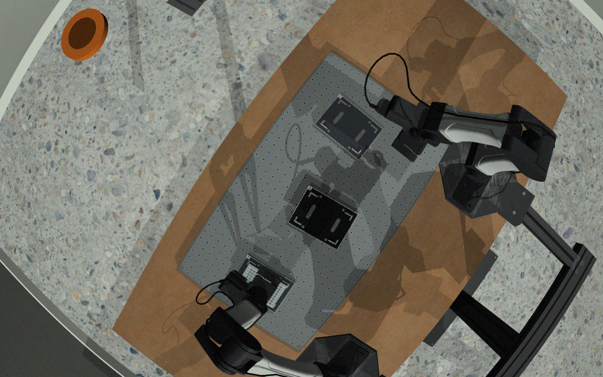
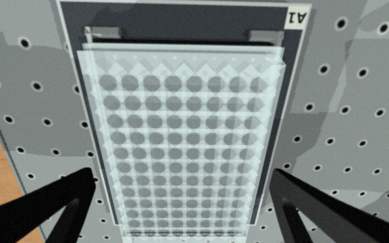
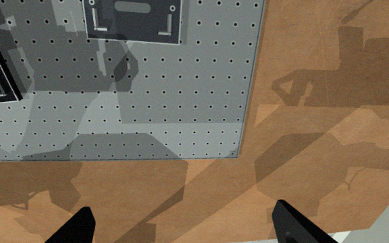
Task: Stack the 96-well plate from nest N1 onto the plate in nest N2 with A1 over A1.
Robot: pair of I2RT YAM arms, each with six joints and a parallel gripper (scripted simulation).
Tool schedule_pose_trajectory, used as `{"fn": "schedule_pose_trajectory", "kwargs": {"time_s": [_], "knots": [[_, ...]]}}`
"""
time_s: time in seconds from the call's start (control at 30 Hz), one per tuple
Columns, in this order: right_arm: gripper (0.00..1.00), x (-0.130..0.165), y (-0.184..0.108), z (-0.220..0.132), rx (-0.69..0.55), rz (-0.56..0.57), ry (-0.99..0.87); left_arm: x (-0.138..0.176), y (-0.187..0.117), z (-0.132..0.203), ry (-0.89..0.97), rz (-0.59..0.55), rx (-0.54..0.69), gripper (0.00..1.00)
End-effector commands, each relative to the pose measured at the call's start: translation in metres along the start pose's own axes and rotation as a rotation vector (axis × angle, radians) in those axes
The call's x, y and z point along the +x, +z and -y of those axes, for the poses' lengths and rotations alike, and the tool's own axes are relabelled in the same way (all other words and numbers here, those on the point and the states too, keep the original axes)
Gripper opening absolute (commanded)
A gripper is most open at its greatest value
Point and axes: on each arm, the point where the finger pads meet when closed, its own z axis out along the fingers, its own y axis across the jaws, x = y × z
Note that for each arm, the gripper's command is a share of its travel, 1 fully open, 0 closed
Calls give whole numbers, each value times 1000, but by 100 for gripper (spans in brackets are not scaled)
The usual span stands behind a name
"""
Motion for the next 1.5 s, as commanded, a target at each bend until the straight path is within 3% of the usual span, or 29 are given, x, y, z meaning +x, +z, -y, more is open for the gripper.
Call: {"fn": "schedule_pose_trajectory", "kwargs": {"time_s": [0.0,1.0,1.47], "knots": [[100,9,1,0,-8,-20,-6,-5,-13,3,-3,14,4,100],[100,9,1,0,-8,-20,-6,-3,-81,1,-3,16,-2,100],[100,9,1,0,-8,-20,-6,-3,-76,1,-1,10,2,100]]}}
